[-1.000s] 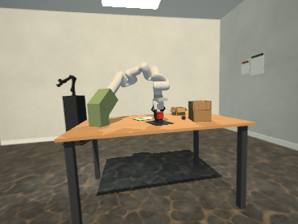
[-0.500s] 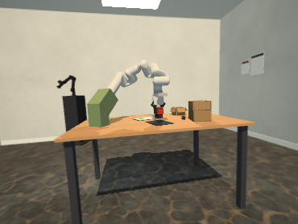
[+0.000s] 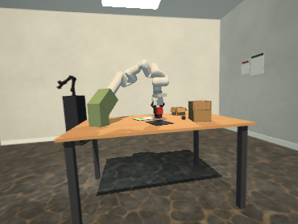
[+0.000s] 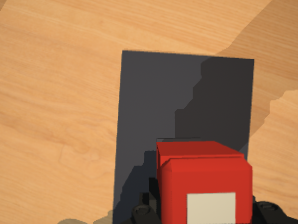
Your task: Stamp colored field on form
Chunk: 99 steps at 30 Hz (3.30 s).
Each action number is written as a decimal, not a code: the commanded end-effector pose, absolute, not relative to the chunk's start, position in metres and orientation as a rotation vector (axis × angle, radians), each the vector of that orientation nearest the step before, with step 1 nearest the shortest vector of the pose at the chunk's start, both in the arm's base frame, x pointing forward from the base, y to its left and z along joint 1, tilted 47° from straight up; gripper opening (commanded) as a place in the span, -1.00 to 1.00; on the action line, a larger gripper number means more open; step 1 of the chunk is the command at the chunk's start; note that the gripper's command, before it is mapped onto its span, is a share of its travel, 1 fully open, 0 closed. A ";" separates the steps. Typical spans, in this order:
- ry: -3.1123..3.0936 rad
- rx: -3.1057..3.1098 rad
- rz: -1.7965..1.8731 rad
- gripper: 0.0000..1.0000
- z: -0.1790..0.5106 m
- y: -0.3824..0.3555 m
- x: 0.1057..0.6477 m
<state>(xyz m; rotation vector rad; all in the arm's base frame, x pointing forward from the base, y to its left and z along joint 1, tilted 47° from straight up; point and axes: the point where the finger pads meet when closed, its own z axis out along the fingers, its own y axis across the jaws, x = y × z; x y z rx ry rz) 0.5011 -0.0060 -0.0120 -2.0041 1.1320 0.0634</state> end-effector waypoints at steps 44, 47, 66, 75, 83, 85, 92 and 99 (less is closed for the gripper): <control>1.097 -2.043 0.030 -0.31 0.080 0.183 0.303; 1.097 -2.043 0.030 -0.31 0.080 0.183 0.303; 1.097 -2.043 0.030 -0.31 0.066 0.195 0.310; 1.097 -2.043 0.030 -0.31 0.056 0.205 0.315; 1.097 -2.043 0.030 -0.31 0.053 0.208 0.317; 1.097 -2.043 0.030 -0.31 0.053 0.208 0.317; 1.097 -2.043 0.030 -0.31 0.053 0.208 0.317; 1.097 -2.043 0.030 -0.31 0.044 0.217 0.321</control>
